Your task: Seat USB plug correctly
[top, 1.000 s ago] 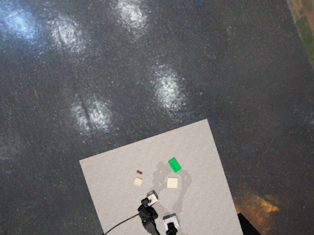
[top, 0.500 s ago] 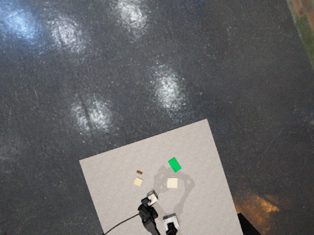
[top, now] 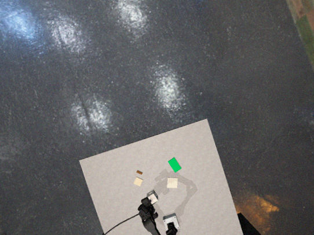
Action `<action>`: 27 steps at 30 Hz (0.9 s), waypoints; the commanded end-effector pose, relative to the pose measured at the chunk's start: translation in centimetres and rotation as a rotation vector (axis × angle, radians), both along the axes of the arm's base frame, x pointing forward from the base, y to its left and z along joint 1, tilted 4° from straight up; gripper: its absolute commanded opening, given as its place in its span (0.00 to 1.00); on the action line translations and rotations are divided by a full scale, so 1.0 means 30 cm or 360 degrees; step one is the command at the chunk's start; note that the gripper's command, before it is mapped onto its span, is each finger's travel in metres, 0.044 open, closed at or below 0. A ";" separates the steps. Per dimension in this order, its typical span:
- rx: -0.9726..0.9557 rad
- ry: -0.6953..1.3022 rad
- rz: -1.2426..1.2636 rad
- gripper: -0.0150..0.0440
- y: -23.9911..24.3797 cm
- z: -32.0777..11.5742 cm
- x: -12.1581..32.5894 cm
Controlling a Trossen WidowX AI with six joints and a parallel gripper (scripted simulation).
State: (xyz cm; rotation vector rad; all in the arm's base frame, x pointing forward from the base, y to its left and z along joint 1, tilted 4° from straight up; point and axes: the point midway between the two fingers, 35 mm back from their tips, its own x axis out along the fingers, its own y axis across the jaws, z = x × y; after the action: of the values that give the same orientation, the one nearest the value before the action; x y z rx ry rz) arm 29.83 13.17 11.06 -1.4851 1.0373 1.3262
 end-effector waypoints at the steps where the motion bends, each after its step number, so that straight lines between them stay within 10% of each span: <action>1: 0.0000 0.0000 0.0000 0.29 0.000 0.000 0.000; 27: 0.0000 0.0001 -0.0001 0.25 0.000 0.014 -0.002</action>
State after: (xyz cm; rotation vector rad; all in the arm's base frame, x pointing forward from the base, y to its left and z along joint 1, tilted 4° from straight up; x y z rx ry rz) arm 29.70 13.12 11.16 -1.4842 1.0419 1.3297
